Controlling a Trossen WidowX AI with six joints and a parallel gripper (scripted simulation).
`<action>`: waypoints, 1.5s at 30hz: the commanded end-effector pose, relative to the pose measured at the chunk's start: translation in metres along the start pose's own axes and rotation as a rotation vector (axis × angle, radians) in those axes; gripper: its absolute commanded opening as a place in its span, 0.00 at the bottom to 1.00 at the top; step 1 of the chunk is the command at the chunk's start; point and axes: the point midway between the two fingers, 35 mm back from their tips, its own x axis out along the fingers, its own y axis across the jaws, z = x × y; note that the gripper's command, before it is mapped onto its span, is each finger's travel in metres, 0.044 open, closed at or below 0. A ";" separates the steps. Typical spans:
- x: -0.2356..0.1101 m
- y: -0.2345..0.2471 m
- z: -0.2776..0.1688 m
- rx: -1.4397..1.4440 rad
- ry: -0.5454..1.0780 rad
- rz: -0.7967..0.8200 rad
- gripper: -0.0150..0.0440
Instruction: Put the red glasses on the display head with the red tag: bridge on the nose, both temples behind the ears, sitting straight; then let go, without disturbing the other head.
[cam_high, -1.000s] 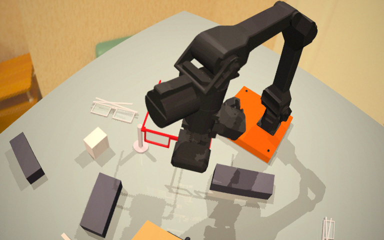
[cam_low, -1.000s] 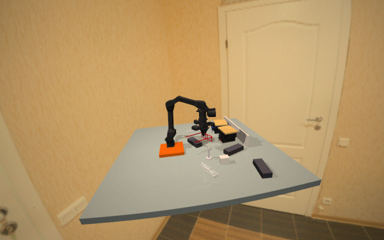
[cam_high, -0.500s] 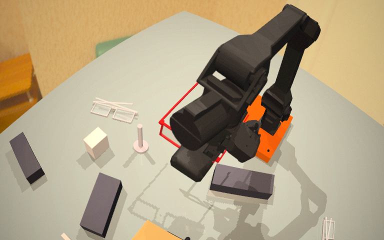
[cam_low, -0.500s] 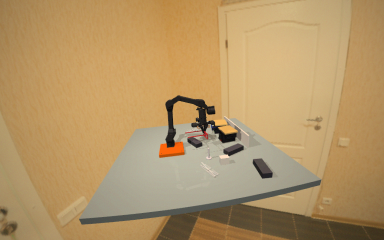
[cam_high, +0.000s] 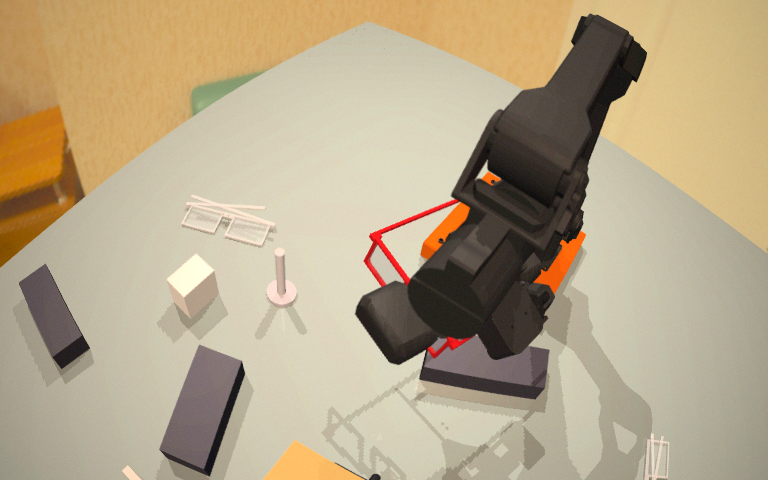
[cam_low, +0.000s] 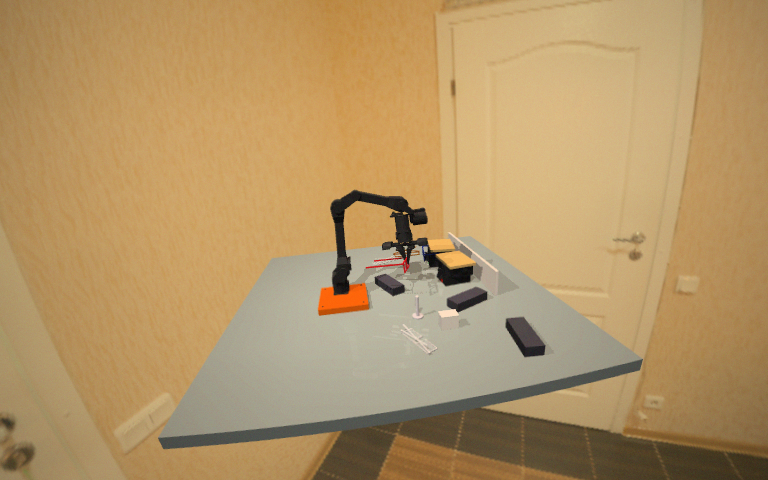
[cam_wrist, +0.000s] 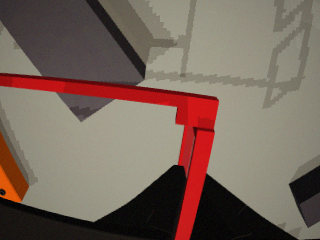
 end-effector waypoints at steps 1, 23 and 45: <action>-0.006 0.003 0.009 0.122 0.012 -0.032 0.25; -0.026 0.018 0.051 0.685 0.003 -0.155 0.25; -0.047 0.041 0.090 1.249 -0.125 -0.268 0.25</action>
